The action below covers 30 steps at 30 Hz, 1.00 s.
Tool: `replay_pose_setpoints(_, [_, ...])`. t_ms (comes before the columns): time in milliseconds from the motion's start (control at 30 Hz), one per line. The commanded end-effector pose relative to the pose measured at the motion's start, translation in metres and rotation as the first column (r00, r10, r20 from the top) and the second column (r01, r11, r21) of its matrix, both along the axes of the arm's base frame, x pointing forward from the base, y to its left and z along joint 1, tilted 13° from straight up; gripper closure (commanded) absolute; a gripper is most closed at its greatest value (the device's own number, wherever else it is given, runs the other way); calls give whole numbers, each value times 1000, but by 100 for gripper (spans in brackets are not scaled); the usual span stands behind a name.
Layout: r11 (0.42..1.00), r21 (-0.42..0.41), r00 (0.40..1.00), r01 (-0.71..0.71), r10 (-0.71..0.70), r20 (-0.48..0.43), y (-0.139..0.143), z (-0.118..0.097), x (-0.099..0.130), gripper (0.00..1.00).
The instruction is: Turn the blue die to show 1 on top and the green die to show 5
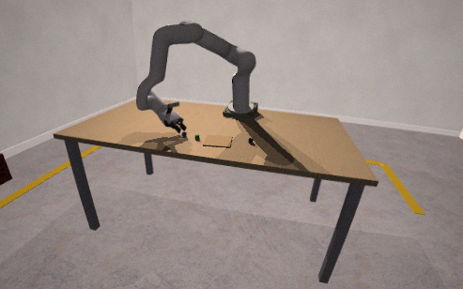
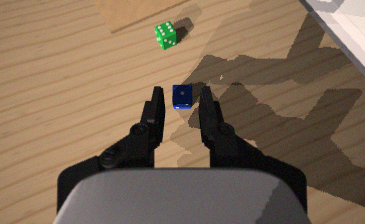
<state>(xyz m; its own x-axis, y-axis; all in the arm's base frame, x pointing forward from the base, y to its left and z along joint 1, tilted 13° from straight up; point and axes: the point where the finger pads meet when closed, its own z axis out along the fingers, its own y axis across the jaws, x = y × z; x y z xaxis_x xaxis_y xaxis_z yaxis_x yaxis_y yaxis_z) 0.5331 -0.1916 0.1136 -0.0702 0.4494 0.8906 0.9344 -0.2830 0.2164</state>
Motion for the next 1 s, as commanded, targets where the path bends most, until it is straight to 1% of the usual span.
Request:
replay_pose_setpoints(0, [1000,0,1000,0,0,1,-10,5,-3,64])
replay_pose_setpoints(167, [1000,0,1000,0,0,1,-16,8,-6,64])
replay_pose_setpoints(467, [1000,0,1000,0,0,1,-16,12,-7,64])
replay_pose_setpoints(600, [1000,0,1000,0,0,1,-16,24,-10,64])
replay_pose_setpoints(833, [1000,0,1000,0,0,1,-16,54,-17,64])
replay_pose_setpoints(967, [1000,0,1000,0,0,1,-16,65,-19,64])
